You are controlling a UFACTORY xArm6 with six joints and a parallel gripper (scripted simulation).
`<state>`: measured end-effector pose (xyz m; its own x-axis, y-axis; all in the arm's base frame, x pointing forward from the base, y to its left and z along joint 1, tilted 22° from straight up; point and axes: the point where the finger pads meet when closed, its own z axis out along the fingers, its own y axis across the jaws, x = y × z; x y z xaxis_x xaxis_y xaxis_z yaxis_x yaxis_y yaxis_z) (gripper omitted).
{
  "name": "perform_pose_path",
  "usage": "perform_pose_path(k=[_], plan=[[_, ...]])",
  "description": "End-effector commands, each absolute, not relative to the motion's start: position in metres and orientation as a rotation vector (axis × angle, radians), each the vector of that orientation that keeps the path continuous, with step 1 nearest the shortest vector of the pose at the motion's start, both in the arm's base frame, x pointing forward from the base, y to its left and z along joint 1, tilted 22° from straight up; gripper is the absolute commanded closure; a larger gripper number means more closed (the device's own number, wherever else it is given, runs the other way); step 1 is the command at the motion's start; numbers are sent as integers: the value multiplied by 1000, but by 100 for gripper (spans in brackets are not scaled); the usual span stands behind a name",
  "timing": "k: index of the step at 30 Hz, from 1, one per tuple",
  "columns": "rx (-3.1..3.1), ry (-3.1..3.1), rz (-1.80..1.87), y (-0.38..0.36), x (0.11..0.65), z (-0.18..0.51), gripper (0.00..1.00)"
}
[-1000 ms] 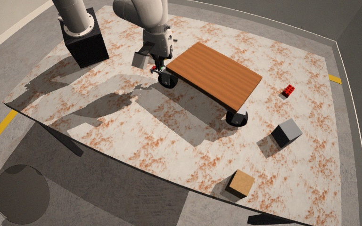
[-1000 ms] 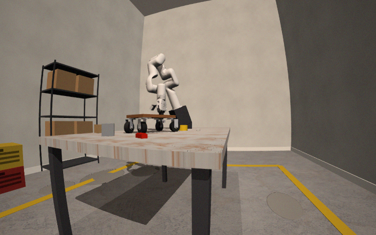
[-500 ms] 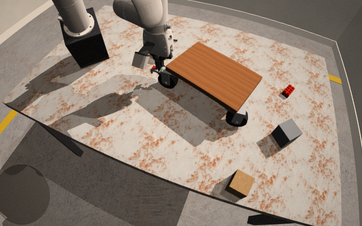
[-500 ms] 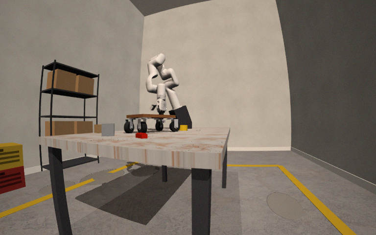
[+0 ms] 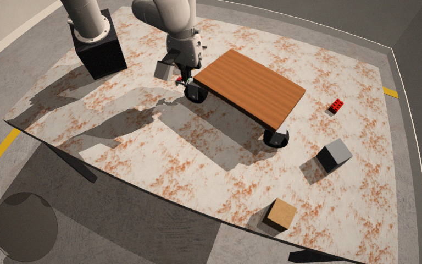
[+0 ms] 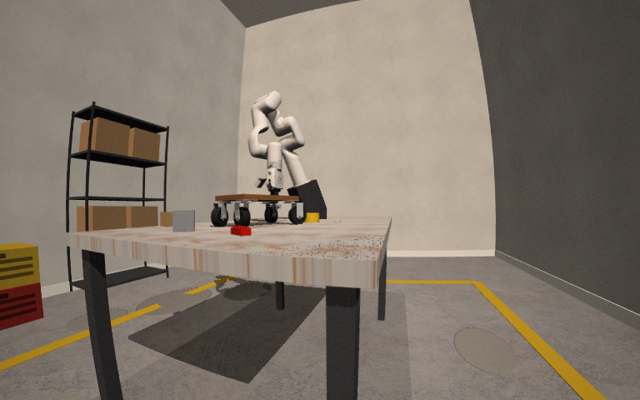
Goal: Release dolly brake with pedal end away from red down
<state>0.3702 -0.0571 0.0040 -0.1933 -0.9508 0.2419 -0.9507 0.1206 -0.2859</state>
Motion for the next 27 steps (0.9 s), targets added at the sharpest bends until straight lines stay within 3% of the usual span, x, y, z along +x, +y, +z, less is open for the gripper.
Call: perform_pose_path(k=[1, 27], plan=[[-1994, 2349, -601, -57, 371, 5, 100], [-1994, 2349, -601, -59, 373, -1, 100]])
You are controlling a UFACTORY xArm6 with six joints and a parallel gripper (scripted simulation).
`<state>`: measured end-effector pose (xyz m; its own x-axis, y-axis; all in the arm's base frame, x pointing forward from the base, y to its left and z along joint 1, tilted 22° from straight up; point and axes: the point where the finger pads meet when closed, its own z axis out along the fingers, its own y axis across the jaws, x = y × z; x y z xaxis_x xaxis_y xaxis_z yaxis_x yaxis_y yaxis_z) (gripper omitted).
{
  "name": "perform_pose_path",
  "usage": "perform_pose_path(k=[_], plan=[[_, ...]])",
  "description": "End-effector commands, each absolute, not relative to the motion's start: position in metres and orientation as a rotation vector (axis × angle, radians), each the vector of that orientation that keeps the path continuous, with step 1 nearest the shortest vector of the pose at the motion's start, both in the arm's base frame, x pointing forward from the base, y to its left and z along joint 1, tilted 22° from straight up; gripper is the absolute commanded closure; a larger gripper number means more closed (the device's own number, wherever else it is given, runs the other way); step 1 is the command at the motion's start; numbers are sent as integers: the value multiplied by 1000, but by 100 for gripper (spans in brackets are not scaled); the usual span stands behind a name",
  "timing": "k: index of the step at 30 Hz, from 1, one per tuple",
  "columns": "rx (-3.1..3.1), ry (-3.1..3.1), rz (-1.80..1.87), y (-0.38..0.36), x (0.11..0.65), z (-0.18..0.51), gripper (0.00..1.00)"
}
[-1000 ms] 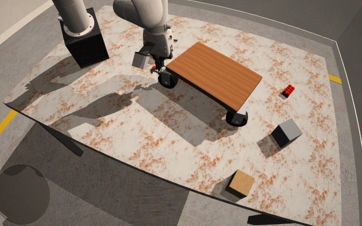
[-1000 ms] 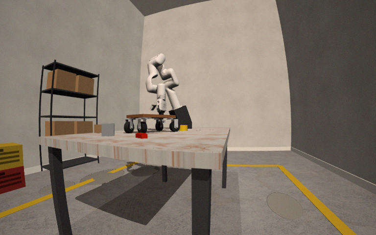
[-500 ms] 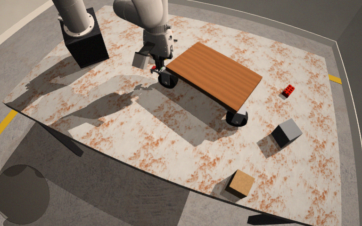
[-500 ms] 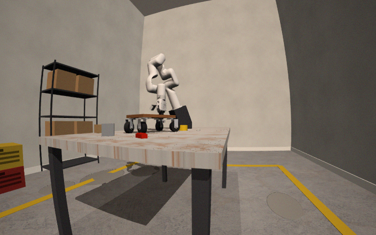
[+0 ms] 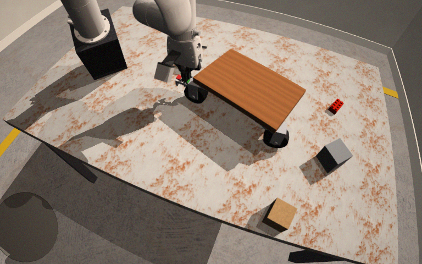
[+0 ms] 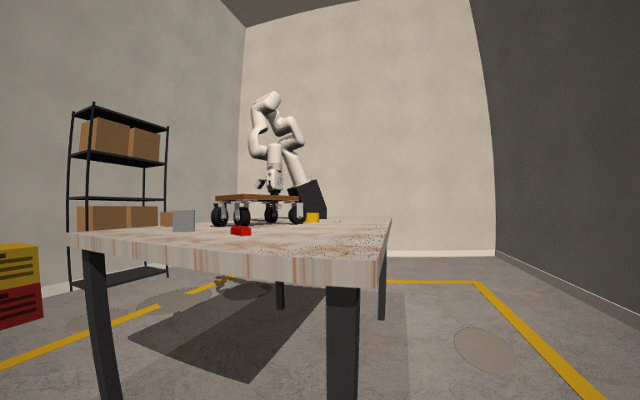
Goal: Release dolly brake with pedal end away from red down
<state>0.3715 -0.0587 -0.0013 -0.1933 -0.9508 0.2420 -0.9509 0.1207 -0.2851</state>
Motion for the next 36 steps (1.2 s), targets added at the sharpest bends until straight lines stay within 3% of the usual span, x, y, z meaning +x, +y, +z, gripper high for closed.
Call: perform_pose_path(k=[1, 36], plan=[[1997, -2353, 602, -59, 373, -2, 100], [1997, -2353, 602, -60, 374, -6, 100]])
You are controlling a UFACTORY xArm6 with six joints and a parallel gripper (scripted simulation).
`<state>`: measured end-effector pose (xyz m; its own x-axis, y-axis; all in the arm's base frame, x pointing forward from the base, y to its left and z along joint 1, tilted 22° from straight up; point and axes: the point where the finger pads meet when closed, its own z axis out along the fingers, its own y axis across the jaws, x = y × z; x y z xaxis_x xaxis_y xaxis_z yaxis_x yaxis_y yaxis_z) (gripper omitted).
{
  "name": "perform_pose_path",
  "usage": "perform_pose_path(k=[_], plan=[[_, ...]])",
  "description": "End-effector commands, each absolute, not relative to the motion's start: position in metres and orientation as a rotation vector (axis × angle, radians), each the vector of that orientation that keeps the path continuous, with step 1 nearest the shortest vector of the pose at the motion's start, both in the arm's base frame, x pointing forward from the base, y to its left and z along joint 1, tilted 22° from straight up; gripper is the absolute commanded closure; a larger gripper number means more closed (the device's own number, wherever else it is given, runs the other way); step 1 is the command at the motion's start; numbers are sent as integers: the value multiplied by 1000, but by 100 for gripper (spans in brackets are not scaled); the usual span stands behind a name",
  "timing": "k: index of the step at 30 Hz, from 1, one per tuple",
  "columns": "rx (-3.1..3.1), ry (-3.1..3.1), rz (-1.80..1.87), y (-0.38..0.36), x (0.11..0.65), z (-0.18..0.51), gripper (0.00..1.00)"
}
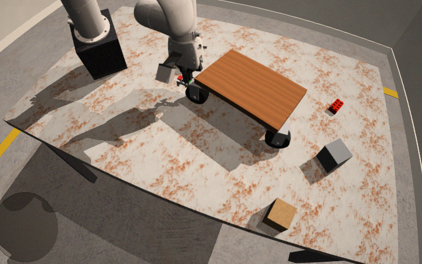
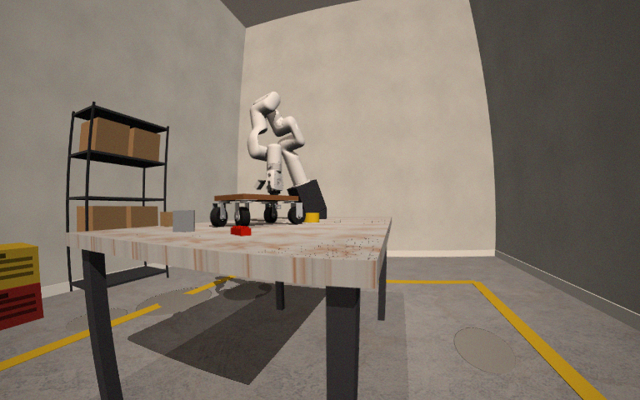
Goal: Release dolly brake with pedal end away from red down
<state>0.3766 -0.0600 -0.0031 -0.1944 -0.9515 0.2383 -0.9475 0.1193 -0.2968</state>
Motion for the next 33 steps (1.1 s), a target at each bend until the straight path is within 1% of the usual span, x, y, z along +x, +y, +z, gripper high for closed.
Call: perform_pose_path(k=[1, 8, 26, 33], plan=[[-1994, 2349, -601, -60, 374, -6, 100], [-1994, 2349, -601, -58, 372, 0, 100], [-1994, 2349, -601, -40, 357, 59, 100], [-1994, 2349, -601, -38, 355, 66, 100]])
